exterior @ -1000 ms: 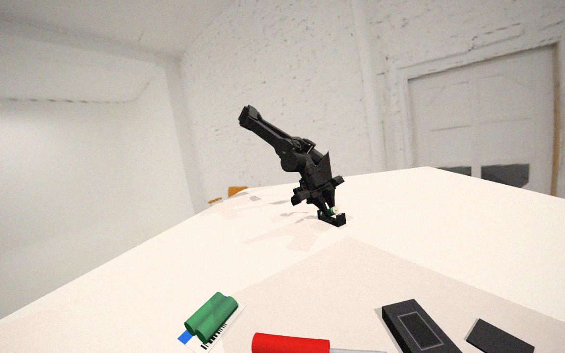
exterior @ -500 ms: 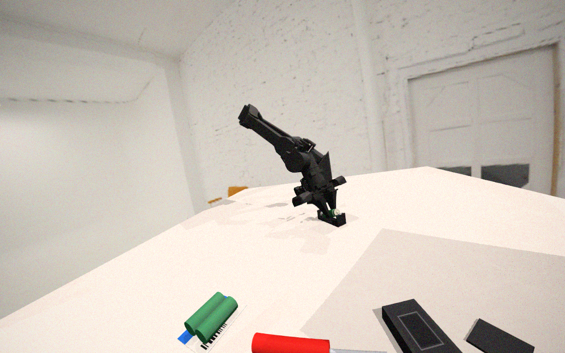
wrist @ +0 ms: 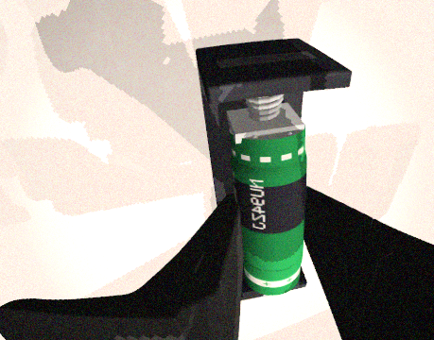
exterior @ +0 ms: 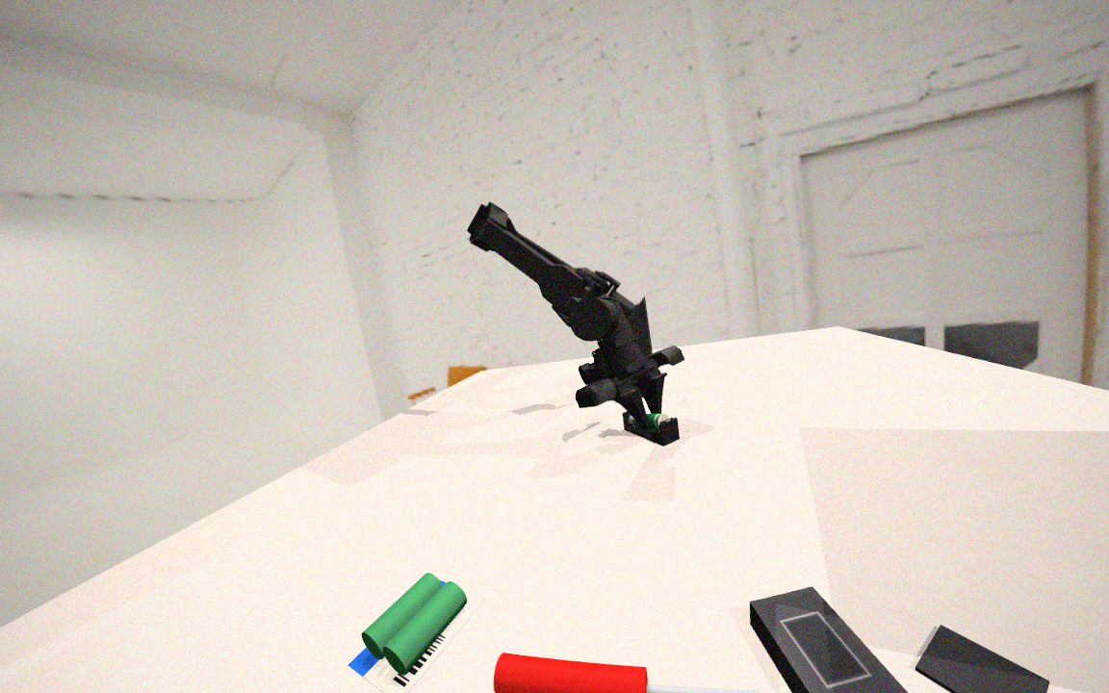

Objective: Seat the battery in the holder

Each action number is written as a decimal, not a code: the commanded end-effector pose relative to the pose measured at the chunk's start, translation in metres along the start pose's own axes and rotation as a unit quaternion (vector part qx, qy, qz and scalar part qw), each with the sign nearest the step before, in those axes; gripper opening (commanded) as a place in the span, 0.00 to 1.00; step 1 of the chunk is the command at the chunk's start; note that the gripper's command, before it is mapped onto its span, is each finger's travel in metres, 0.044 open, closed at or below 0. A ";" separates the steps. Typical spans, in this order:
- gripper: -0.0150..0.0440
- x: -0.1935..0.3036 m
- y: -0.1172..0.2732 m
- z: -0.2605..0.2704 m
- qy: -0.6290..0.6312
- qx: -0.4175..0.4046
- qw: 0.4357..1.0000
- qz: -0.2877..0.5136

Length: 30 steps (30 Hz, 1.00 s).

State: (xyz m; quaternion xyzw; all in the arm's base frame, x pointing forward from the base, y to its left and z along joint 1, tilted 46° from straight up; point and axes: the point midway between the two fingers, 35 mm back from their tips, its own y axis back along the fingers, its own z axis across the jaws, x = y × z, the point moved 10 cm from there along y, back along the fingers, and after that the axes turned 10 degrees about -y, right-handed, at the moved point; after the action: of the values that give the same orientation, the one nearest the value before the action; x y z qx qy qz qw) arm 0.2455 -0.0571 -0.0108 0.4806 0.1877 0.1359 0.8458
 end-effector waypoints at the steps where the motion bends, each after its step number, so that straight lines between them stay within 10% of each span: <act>1: 0.38 -0.002 -0.003 -0.003 -0.002 0.001 1.000 -0.031; 30: 0.38 0.018 -0.006 0.002 -0.018 -0.010 0.993 -0.113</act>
State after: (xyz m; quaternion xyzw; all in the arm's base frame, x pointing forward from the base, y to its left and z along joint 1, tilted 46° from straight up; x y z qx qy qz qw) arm 0.2628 -0.0532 -0.0183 0.4592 0.2164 0.0477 0.8602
